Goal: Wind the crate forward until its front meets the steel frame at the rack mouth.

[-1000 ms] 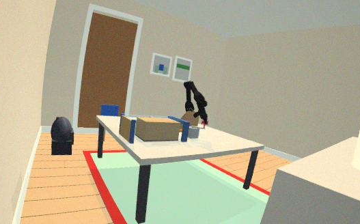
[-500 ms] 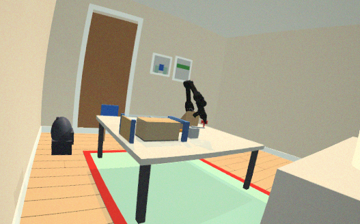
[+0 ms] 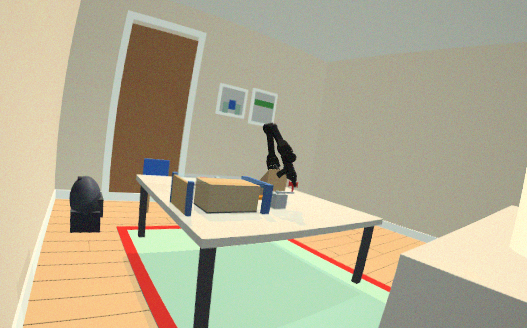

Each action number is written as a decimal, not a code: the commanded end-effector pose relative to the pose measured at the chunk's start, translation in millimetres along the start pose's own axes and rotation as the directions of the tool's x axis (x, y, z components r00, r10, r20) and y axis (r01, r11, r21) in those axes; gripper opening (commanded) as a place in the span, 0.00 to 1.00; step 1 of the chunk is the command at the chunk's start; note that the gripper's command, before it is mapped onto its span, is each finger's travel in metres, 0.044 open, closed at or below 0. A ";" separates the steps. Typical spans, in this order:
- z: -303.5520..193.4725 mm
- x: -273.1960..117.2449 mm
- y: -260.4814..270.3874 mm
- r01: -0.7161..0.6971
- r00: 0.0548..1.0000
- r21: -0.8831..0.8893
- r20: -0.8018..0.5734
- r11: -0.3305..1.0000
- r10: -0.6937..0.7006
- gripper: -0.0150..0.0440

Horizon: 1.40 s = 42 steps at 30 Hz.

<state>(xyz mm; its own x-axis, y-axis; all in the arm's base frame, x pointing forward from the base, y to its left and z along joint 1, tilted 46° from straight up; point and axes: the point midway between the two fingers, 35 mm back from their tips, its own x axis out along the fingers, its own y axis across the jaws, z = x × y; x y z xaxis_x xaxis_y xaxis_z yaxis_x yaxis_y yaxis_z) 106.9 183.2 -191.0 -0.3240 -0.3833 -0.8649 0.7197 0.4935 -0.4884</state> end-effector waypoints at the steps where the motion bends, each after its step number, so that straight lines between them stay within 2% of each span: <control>1: 12.1 0.6 -16.0 0.031 0.999 0.004 0.025 1.000 -0.031 0.25; 42: 67.2 -26.4 -48.8 0.035 0.999 0.007 0.031 0.999 -0.035 0.25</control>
<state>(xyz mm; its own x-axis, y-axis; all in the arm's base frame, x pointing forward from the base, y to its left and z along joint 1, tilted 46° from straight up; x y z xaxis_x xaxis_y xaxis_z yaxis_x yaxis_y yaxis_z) 114.8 130.7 -141.6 -0.3486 -0.3926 -0.8511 0.7055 0.4880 -0.5140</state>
